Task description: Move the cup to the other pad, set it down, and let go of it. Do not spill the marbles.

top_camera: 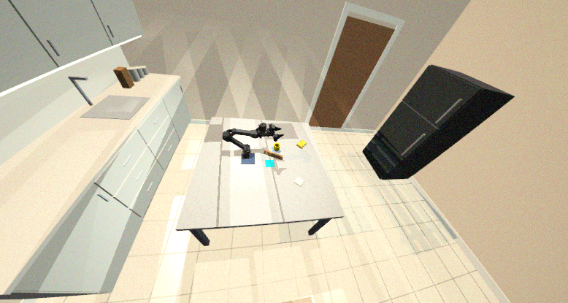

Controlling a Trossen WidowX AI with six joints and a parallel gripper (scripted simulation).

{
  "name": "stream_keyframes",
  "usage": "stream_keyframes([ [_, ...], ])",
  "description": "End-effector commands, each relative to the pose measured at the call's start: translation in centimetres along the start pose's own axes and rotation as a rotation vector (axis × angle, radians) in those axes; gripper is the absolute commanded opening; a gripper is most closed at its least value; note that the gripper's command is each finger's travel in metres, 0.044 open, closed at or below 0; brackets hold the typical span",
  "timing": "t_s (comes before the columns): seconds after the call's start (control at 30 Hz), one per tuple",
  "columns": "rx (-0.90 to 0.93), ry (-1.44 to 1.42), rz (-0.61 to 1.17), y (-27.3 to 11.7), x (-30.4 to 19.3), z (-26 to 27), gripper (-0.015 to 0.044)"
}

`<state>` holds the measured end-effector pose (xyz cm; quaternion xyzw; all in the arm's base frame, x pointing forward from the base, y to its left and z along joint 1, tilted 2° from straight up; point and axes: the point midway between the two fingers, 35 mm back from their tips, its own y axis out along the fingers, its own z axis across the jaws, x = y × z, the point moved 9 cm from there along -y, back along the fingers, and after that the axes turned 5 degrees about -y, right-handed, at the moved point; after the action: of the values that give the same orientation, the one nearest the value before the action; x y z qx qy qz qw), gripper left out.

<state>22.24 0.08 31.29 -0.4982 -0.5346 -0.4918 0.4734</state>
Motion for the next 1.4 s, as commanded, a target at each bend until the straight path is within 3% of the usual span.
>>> stream_keyframes([
  [0.0, 0.002, 0.012, 0.014, 0.2, -0.1, 0.0, 0.0374],
  [0.27, -0.059, 0.49, 0.648, 5.8, -4.0, 2.0, 0.0167],
  [0.47, -0.356, 0.772, 1.139, 8.1, -7.4, 4.0, 0.0167],
  [0.67, -0.76, 0.881, 1.464, 8.9, -9.7, 5.9, 0.0167],
  [1.37, -0.82, 0.885, 1.497, 8.9, -9.9, 6.7, 0.0167],
])
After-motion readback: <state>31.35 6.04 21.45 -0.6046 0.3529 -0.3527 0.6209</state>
